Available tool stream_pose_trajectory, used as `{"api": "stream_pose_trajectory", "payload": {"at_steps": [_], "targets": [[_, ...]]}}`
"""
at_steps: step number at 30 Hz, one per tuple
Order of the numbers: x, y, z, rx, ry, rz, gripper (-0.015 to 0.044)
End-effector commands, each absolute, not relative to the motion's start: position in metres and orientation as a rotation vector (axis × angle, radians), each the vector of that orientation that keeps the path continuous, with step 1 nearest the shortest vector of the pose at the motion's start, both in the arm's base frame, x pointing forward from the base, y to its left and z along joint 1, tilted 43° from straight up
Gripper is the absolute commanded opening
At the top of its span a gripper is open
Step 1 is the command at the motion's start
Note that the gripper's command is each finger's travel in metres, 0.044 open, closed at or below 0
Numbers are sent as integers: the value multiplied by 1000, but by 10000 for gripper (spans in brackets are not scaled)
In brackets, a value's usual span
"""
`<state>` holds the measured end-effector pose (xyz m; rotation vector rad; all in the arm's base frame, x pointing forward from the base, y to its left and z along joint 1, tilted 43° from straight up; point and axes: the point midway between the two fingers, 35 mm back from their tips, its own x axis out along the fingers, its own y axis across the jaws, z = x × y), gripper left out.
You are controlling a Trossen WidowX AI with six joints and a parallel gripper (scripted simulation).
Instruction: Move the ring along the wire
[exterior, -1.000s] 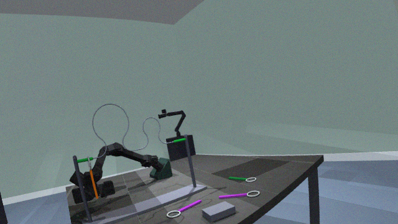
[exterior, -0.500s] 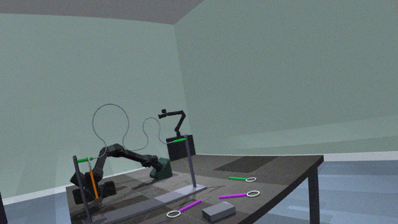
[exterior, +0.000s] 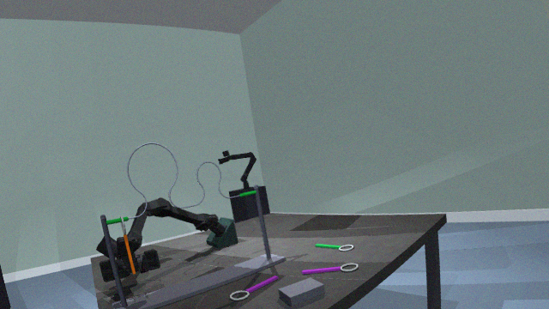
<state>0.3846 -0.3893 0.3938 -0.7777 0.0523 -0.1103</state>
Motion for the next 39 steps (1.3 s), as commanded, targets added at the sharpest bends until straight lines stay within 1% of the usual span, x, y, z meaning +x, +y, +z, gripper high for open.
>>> {"api": "stream_pose_trajectory", "payload": {"at_steps": [1, 4, 16, 39], "targets": [[385, -390, 396, -777, 51, -114, 160], [385, -390, 396, -777, 51, -114, 160], [385, -389, 394, -778, 52, -110, -150], [386, -377, 404, -776, 54, -104, -150]]}}
